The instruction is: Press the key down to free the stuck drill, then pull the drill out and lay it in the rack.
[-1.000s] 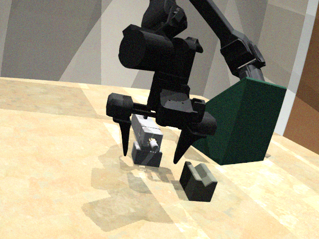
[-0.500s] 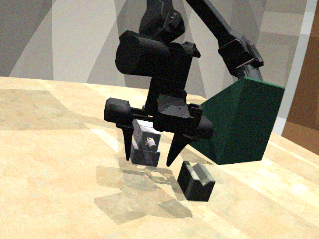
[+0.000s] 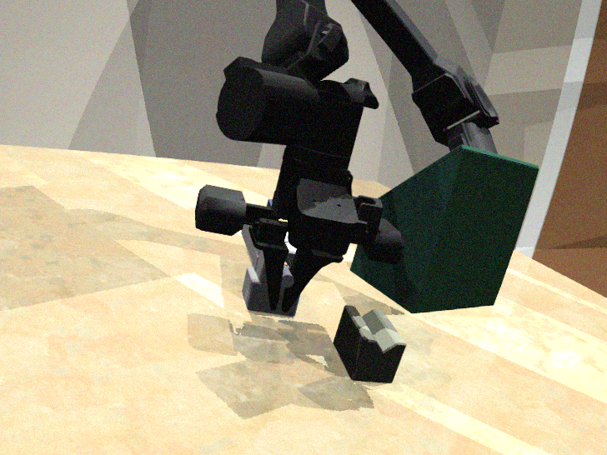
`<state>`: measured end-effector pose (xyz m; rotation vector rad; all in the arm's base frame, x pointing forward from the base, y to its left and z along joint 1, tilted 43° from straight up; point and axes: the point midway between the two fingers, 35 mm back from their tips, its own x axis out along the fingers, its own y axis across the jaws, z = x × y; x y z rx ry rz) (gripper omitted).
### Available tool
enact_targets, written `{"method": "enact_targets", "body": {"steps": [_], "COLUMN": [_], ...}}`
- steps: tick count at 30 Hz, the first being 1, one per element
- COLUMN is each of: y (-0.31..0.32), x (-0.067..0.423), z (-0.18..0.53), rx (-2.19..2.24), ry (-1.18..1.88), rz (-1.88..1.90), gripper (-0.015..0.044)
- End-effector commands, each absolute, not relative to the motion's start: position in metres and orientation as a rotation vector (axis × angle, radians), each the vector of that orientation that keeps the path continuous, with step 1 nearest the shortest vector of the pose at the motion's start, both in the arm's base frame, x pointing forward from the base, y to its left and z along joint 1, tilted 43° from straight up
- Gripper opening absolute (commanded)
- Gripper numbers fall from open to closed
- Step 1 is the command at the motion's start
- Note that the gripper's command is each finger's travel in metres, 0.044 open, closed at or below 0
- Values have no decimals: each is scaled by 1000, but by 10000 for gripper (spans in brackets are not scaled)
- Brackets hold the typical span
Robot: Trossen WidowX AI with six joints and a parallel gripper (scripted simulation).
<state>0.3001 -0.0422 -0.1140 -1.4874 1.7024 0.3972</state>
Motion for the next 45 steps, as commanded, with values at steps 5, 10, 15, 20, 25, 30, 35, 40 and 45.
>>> {"method": "enact_targets", "body": {"steps": [5,10,15,20,25,30,35,40,45], "y": [-40,-36,-32,-27,-20,-14,-10,-12,-12], "x": [301,303,306,309,312,315,317,315,315], "z": [-115,-118,-121,-125,-130,-134,-137,-136,-136], "rx": [-1491,-1492,-1492,-1491,-1491,-1491,-1490,-1496,-1496], "ry": [1706,1708,1708,1707,1706,1706,1705,1709,1709], "rz": [396,397,397,397,397,397,398,402,402], "gripper": [0,0,0,0,0,0,0,79,210]}}
